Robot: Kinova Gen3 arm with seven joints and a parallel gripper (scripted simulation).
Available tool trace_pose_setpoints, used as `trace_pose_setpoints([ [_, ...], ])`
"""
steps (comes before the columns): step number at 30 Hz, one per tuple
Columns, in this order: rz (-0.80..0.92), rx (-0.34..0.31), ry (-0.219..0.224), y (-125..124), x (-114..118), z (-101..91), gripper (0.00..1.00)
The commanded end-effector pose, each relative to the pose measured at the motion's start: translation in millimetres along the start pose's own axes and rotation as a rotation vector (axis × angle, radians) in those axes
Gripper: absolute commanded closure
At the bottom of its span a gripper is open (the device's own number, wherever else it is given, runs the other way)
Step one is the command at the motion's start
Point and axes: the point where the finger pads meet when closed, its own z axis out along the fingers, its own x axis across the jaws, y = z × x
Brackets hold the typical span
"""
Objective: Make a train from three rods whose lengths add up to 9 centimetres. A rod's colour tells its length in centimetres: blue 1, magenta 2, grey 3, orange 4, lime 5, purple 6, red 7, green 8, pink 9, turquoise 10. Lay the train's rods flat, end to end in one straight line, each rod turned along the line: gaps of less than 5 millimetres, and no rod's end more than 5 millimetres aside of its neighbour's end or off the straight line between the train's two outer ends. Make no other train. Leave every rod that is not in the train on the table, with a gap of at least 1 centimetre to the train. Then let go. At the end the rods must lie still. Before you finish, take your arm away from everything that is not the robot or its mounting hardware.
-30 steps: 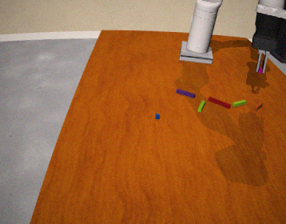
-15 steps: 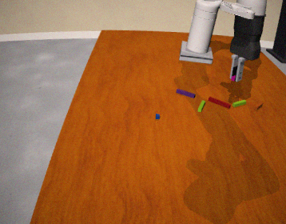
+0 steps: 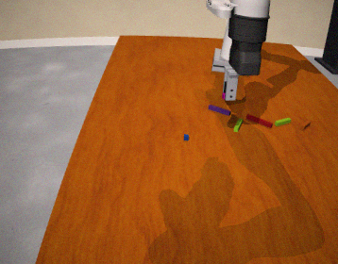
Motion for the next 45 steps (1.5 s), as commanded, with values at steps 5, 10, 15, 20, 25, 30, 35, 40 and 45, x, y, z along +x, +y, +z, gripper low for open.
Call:
trace_pose_setpoints([
  [5,0.177,0.019,0.014,-61,9,4.1,0.76],
  [10,0.178,0.019,0.014,-61,9,4.1,0.76],
  [15,0.178,0.019,0.014,-61,9,4.1,0.76],
  [20,0.178,0.019,0.014,-61,9,4.2,0.76],
  [25,0.18,0.018,0.015,-61,9,7.3,0.76],
  [30,0.181,0.018,0.015,-62,9,15.7,0.76],
  [35,0.181,0.018,0.015,-62,9,33.5,0.76],
  [40,0.181,0.018,0.015,-62,9,55.6,0.76],
  [45,0.181,0.018,0.015,-63,9,68.4,0.76],
])
